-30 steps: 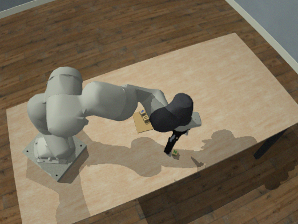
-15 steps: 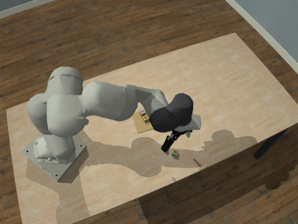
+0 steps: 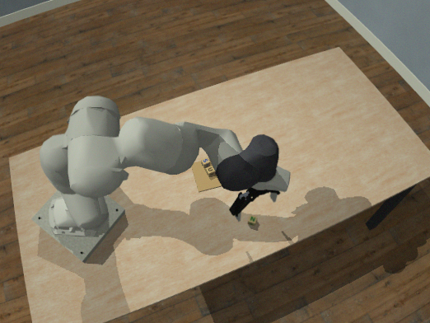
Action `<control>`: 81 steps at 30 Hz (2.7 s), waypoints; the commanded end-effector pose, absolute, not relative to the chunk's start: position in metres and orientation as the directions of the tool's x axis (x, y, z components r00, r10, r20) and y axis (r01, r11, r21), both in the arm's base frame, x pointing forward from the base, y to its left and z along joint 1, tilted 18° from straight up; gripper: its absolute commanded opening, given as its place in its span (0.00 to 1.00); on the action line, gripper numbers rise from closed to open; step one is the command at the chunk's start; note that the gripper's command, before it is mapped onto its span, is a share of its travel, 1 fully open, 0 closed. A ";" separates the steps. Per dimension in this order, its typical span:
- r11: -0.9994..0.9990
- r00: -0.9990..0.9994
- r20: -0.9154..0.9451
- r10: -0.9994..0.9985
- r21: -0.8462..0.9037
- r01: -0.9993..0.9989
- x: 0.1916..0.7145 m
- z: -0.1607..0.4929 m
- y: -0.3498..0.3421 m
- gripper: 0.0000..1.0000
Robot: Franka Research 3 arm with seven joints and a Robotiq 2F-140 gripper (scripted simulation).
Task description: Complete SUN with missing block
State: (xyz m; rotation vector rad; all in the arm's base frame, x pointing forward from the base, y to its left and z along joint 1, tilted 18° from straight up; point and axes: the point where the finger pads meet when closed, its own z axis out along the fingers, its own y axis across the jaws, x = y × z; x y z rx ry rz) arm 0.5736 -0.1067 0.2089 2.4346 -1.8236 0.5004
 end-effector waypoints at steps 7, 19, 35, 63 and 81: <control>-0.094 0.040 0.251 -0.967 -0.206 -0.974 0.574 0.207 -0.106 1.00; 0.062 -0.116 0.215 -0.970 -0.243 -0.968 0.574 0.206 -0.106 1.00; 0.266 -0.319 0.158 -0.935 -0.282 -0.922 0.575 0.204 -0.107 1.00; 0.587 -0.631 0.045 -0.775 -0.319 -0.744 0.575 0.201 -0.107 1.00; 0.754 -0.789 -0.032 -0.614 -0.319 -0.574 0.575 0.199 -0.107 1.00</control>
